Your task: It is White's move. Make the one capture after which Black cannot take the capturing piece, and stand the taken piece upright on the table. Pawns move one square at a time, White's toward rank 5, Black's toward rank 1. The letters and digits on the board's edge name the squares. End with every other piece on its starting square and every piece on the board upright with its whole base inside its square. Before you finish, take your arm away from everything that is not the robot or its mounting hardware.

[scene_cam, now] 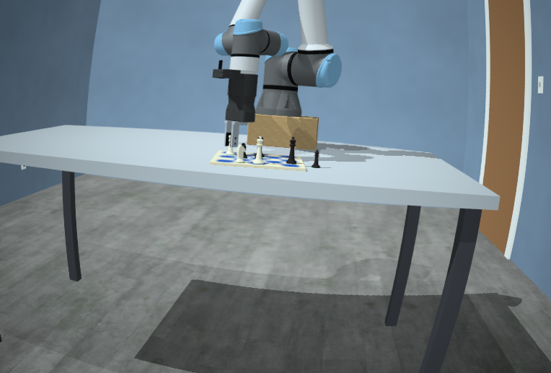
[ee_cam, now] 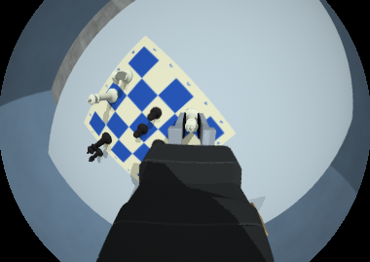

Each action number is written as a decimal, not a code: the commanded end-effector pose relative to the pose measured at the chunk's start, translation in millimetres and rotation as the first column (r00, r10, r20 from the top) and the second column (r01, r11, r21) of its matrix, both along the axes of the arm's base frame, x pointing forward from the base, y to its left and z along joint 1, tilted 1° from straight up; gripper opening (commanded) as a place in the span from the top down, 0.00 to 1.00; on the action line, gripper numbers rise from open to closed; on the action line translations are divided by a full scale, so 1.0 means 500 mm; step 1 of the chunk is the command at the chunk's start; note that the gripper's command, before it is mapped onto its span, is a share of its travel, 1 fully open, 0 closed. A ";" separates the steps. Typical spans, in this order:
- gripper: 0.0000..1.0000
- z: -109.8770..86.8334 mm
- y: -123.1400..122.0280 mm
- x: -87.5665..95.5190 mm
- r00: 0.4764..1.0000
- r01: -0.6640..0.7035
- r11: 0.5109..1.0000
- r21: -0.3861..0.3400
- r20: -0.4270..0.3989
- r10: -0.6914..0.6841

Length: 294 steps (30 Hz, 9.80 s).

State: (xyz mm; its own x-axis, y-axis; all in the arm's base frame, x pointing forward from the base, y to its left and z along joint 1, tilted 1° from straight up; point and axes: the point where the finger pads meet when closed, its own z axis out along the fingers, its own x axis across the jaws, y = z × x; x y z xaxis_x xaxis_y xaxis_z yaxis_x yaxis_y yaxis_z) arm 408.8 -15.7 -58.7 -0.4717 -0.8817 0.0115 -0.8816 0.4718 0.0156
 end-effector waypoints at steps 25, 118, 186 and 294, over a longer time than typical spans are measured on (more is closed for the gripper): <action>1.00 0.001 0.000 0.001 1.000 0.000 1.000 0.000 0.001 0.000; 1.00 0.197 0.054 0.224 0.695 0.719 0.695 -0.012 0.009 -0.719; 1.00 0.006 0.054 0.225 0.690 0.724 0.690 -0.012 0.009 -0.724; 1.00 -0.002 0.055 0.225 0.690 0.724 0.690 -0.012 0.009 -0.724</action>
